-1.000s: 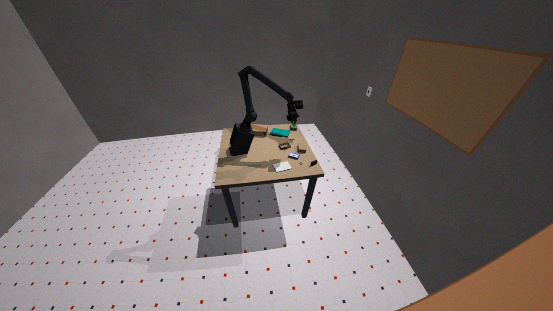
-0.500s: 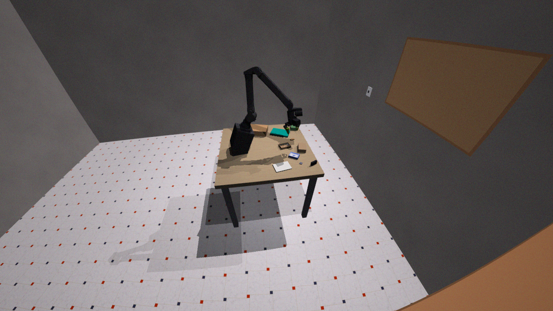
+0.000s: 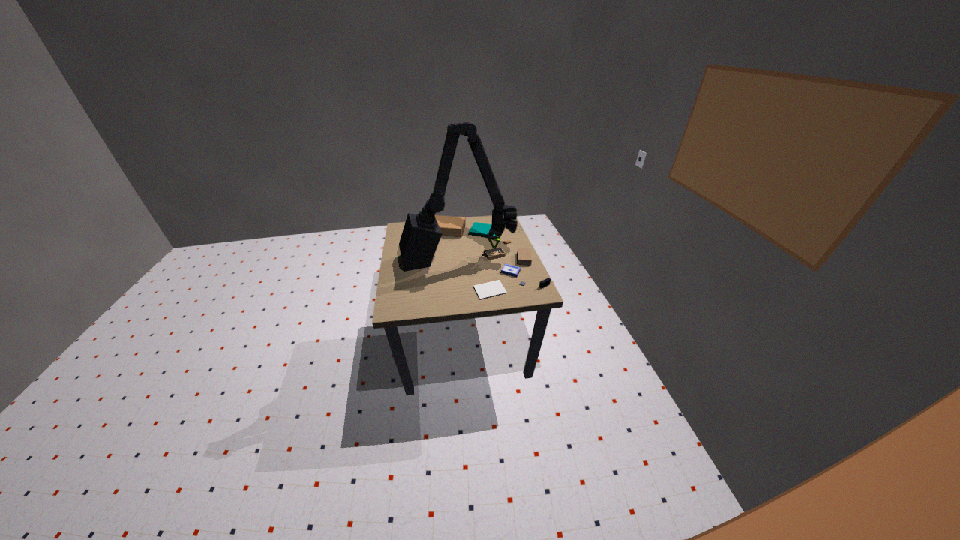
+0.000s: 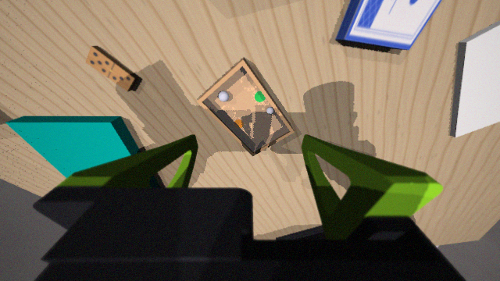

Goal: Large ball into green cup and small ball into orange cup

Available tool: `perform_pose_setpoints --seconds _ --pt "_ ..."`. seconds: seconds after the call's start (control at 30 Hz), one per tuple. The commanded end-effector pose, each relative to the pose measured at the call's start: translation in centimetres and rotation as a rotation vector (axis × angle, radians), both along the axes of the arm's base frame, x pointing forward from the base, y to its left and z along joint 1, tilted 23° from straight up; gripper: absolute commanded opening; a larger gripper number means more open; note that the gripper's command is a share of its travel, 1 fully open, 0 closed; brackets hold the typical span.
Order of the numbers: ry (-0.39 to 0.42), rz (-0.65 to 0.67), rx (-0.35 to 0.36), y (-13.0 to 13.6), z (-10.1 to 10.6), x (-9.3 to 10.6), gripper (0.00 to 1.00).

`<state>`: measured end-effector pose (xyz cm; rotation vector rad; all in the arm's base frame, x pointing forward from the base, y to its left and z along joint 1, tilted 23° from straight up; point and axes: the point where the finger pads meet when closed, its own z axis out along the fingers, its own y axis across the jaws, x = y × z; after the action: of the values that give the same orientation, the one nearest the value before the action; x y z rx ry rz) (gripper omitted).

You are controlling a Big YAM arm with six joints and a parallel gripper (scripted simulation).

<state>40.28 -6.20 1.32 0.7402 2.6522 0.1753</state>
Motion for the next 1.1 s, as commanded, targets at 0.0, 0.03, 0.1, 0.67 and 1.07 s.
perform_pose_setpoints --seconds 0.0,0.03,0.1,0.67,1.07 --pt "-0.01 0.257 -0.107 0.7 -0.6 0.1 1.0" --pt "-0.01 0.257 -0.107 0.7 -0.6 0.1 1.0" --pt "-0.021 0.371 -0.166 -0.2 1.5 1.4 1.0" --pt "-0.035 0.624 -0.272 0.4 0.5 0.4 1.0" --pt "-0.035 0.621 -0.271 0.4 0.5 0.4 0.86"
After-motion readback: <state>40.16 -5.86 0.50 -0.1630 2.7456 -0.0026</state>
